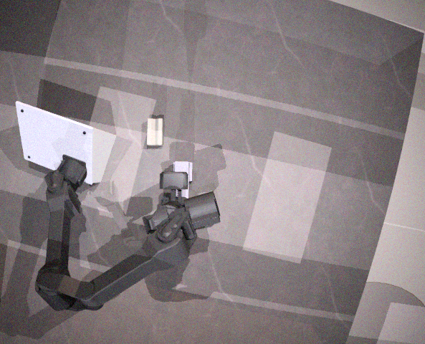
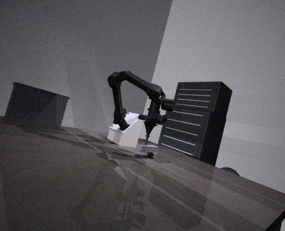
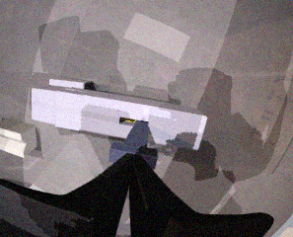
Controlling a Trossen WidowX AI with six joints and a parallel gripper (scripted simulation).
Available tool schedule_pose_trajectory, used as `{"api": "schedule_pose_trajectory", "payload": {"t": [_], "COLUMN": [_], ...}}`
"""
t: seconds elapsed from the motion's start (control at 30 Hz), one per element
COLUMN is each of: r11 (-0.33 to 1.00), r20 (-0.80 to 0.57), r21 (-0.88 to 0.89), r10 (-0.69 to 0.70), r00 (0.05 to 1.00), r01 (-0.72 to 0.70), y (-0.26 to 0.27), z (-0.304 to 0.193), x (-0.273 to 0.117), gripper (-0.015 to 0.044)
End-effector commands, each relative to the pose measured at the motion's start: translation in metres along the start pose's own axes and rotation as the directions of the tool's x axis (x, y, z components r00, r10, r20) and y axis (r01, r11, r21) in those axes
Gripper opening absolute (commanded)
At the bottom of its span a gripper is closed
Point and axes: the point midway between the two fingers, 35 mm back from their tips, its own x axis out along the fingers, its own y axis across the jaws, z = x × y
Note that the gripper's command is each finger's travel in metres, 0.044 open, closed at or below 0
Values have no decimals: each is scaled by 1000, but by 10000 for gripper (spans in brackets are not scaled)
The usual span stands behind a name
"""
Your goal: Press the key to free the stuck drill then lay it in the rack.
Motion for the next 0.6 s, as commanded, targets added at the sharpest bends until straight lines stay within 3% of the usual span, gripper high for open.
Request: {"api": "schedule_pose_trajectory", "payload": {"t": [0.0, 0.57], "r11": [1000, 1000], "r20": [-10, -9], "r21": [-6, -6], "r10": [-5, -5], "r00": [1000, 1000], "r01": [5, 5], "y": [-1, 2], "z": [-2, 4], "x": [3, 10], "gripper": [0, 0]}}
